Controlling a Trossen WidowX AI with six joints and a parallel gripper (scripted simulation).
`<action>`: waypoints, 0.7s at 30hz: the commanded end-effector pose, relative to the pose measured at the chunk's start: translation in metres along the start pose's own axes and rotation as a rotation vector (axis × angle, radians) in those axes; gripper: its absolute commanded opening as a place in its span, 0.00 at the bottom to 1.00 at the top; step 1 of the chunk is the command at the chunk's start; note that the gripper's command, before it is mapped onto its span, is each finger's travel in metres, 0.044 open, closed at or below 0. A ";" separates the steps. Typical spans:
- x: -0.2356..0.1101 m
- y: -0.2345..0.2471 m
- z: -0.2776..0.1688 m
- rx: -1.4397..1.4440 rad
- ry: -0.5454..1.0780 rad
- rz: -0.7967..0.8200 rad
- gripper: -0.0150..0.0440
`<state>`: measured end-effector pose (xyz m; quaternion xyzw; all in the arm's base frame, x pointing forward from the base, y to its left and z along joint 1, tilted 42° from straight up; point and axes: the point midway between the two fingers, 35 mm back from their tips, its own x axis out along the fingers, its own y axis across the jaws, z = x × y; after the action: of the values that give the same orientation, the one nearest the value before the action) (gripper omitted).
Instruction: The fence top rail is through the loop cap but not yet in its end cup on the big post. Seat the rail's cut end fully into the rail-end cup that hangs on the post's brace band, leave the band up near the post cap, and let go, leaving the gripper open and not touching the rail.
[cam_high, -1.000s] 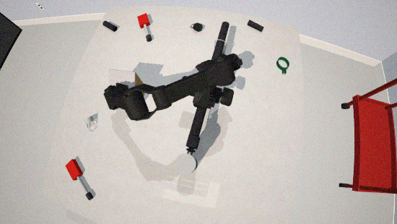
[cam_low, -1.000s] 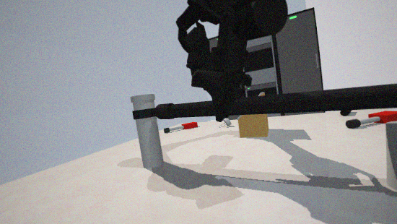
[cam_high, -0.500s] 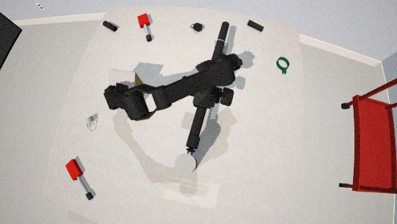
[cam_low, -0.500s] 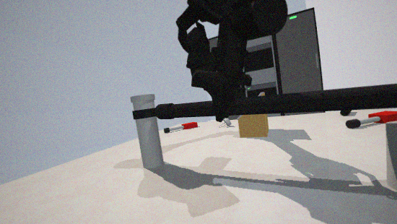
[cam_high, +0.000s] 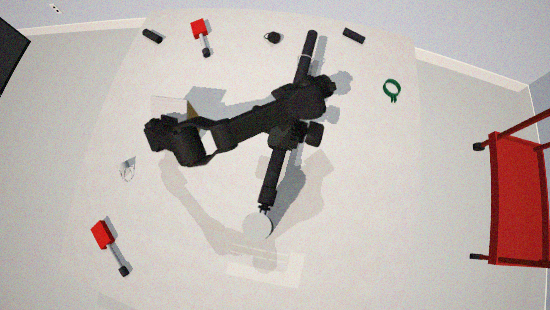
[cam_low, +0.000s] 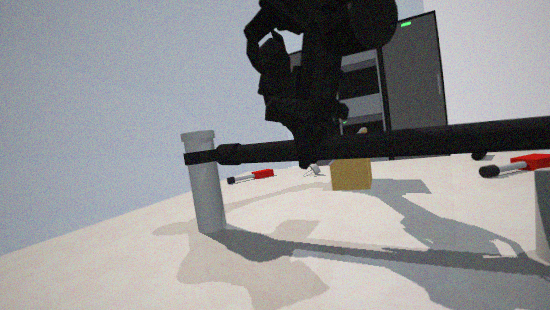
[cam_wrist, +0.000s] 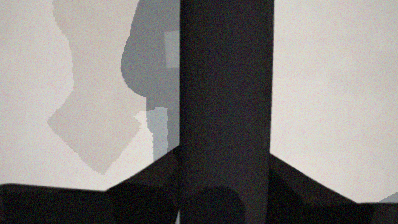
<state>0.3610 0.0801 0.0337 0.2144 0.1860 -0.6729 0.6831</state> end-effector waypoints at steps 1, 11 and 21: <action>-0.001 0.003 0.005 -0.007 -0.008 0.007 0.25; 0.000 0.000 0.000 0.000 0.000 0.000 0.25; 0.000 0.001 0.003 0.000 0.000 0.000 0.25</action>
<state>0.3611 0.0799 0.0332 0.2147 0.1870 -0.6732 0.6824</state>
